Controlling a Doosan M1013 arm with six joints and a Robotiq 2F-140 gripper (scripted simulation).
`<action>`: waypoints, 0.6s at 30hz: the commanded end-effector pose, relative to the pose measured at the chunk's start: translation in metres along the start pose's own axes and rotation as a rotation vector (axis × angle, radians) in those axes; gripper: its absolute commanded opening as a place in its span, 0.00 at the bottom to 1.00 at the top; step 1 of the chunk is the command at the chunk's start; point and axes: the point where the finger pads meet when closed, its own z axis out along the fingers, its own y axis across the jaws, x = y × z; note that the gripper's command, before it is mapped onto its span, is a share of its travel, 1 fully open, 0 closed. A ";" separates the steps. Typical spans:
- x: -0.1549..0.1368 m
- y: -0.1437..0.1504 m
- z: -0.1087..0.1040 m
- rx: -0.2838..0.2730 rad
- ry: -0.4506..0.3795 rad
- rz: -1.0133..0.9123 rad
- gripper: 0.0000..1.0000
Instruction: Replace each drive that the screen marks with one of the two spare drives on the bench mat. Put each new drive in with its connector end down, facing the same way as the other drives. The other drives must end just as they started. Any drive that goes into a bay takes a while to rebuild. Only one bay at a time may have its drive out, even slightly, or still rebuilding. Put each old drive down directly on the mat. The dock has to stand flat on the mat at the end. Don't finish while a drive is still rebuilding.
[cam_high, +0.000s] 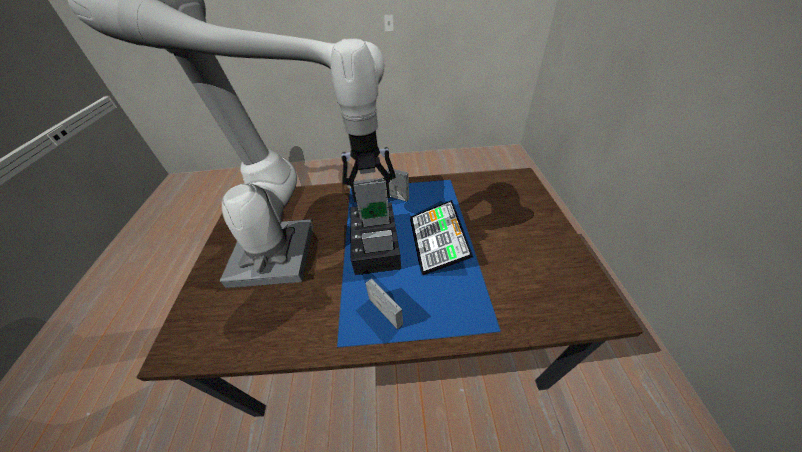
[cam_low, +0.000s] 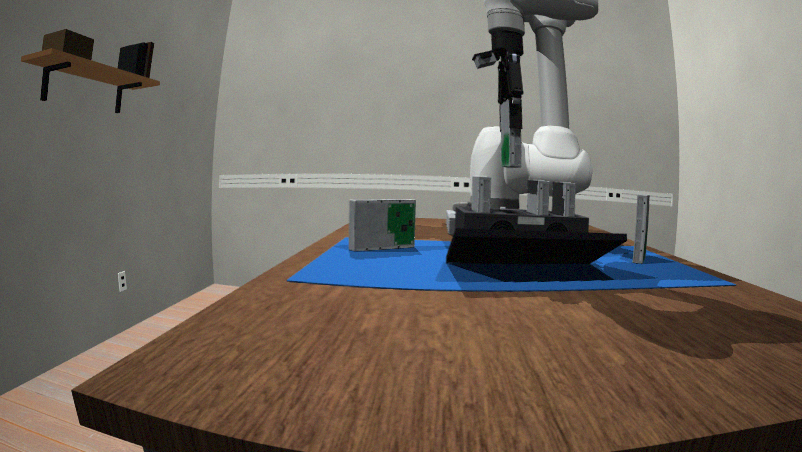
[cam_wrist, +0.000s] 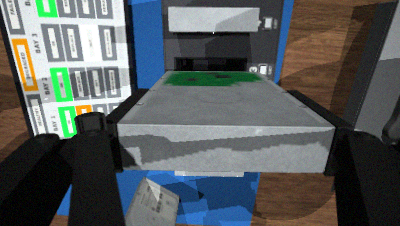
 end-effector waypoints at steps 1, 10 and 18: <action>-0.001 0.000 -0.001 0.001 0.000 0.000 0.10; -0.006 -0.001 -0.001 0.001 0.000 0.000 0.10; -0.018 -0.003 -0.001 0.001 0.000 0.000 0.10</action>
